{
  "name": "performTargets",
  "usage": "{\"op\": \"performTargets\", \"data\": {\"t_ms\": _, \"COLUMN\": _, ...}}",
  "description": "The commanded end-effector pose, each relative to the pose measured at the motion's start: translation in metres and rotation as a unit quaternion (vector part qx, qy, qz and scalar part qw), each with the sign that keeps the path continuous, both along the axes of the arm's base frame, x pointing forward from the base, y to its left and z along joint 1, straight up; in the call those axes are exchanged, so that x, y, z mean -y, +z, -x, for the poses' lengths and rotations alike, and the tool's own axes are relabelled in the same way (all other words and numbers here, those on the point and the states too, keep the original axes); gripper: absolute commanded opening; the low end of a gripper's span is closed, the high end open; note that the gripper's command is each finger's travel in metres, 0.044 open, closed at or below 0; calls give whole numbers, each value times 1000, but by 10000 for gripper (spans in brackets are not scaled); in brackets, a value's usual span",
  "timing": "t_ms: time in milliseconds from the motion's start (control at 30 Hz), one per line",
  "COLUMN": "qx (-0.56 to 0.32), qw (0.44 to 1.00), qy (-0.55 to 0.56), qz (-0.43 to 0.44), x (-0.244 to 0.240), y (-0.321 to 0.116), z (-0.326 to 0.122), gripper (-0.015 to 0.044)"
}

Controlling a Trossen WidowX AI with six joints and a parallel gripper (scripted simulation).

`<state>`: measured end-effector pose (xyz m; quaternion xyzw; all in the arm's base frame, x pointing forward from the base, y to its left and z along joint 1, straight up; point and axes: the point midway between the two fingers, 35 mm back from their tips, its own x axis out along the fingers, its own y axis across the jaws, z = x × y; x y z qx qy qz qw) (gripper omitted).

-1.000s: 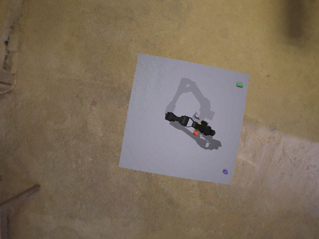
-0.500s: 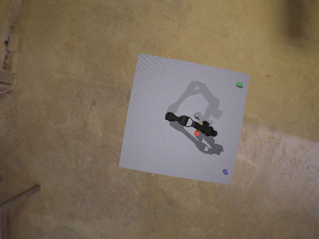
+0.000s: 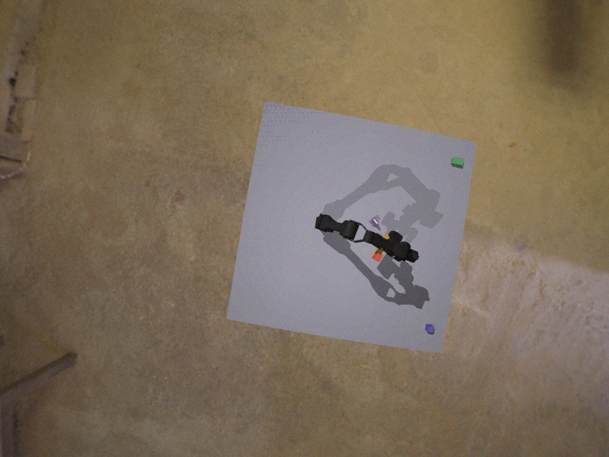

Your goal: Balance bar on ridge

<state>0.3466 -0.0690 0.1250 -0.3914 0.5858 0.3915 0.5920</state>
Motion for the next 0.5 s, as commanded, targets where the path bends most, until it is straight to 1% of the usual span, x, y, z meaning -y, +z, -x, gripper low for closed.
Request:
{"op": "performTargets", "data": {"t_ms": 0, "qx": 10, "qw": 1000, "qy": 1, "qz": 5, "x": 1, "y": 14, "z": 0, "gripper": 0}}
{"op": "performTargets", "data": {"t_ms": 133, "qx": 10, "qw": 1000, "qy": -1, "qz": 5, "x": -2, "y": 14, "z": 0, "gripper": 0}}
{"op": "performTargets", "data": {"t_ms": 467, "qx": 10, "qw": 999, "qy": -35, "qz": 3, "x": -40, "y": 15, "z": 1, "gripper": 0}}
